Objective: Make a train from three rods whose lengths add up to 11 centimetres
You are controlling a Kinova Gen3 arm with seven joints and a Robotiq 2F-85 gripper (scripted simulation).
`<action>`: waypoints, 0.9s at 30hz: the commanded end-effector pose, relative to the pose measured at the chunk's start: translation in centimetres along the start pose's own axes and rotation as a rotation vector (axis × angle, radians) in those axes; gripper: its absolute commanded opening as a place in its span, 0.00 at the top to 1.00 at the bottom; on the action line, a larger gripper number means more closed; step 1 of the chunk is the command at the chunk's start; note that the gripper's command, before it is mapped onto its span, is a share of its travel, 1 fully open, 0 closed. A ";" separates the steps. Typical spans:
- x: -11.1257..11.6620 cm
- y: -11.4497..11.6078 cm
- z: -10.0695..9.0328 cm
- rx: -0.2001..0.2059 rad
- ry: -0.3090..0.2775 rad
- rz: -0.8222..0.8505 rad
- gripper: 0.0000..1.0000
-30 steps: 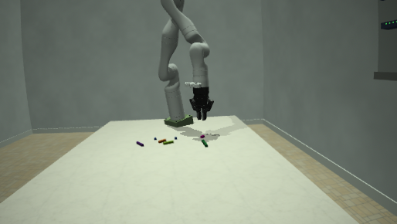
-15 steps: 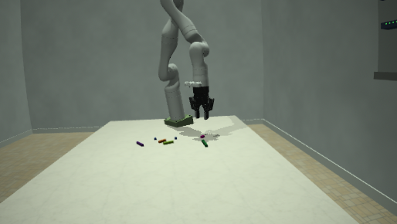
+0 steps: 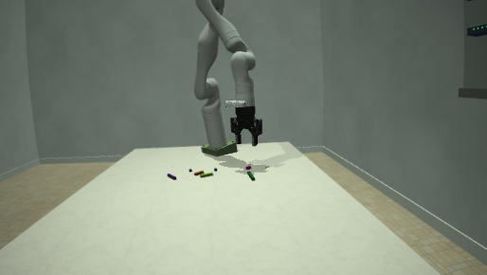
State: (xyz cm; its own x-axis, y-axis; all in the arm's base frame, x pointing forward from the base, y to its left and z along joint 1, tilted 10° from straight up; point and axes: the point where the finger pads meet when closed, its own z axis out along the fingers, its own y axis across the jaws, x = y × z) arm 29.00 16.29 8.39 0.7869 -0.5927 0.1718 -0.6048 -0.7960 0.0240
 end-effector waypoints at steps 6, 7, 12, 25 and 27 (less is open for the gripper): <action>5.8 2.6 0.8 0.000 -0.006 0.027 0.00; 6.7 3.2 0.9 0.000 -0.006 0.029 0.00; 9.1 4.8 1.2 0.000 -0.006 0.035 0.00; 15.6 11.1 2.0 0.000 0.002 0.051 0.00; 15.6 11.1 2.1 0.000 0.002 0.051 0.00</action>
State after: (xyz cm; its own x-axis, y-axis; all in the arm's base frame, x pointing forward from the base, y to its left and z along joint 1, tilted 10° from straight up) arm 34.76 -1.55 9.24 0.7642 -0.6211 0.1738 -0.6330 -0.7740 0.0176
